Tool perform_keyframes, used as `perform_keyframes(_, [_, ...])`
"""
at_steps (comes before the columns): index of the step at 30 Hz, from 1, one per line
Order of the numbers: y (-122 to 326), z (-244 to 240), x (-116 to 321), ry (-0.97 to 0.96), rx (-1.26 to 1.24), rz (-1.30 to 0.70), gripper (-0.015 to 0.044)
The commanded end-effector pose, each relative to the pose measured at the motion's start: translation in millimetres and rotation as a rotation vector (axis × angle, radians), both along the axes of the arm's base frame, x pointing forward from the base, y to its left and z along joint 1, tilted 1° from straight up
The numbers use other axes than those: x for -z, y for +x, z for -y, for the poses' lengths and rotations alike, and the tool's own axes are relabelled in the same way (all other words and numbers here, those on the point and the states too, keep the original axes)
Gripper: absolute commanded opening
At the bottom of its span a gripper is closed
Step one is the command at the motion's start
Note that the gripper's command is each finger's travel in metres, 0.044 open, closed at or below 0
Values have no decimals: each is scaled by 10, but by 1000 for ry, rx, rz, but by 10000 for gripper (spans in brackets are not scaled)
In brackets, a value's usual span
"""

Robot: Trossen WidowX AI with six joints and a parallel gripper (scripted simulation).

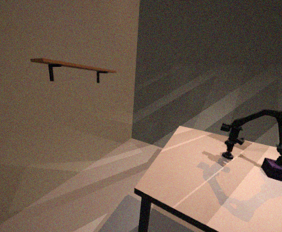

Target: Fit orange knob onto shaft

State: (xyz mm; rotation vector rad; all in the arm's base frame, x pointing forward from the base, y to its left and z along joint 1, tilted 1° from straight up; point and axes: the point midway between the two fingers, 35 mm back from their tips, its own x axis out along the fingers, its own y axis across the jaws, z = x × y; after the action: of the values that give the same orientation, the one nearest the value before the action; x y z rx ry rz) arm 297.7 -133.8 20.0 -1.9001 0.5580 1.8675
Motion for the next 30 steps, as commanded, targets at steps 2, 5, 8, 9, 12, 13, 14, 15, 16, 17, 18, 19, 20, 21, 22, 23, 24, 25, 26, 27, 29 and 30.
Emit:
perform_keyframes(2, [17,13,3,-6,-6,4,0])
perform_keyframes(5, [17,13,3,-6,-6,4,0])
perform_keyframes(8, [22,15,-20,-6,-6,4,0])
perform_keyframes(9, [25,17,-28,-6,-6,4,0])
perform_keyframes(12, [37,22,-48,-6,-6,4,0])
perform_keyframes(13, [38,22,-49,-6,3,4,0])
perform_keyframes(14, [38,23,-51,-5,20,4,0])
perform_keyframes(15, [39,23,-53,-5,47,4,0])
perform_keyframes(16, [39,23,-54,-4,79,4,0])
perform_keyframes(17, [39,23,-54,-3,121,4,0])
perform_keyframes(18, [39,23,-55,-2,173,3,0])
perform_keyframes(19, [38,23,-54,-1,227,3,0])
perform_keyframes(20, [37,23,-54,0,283,3,0])
perform_keyframes(21, [36,23,-52,1,344,3,0])
perform_keyframes(22, [35,23,-50,3,407,3,0])
perform_keyframes(23, [34,23,-47,4,471,3,0])
perform_keyframes(24, [33,24,-44,6,537,2,0])
perform_keyframes(25, [31,24,-41,7,604,2,0])
perform_keyframes(26, [30,24,-37,8,672,2,0])
perform_keyframes(27, [28,24,-33,10,739,2,0])
perform_keyframes(29, [23,24,-25,13,876,1,0])
perform_keyframes(30, [20,24,-20,14,944,1,0])
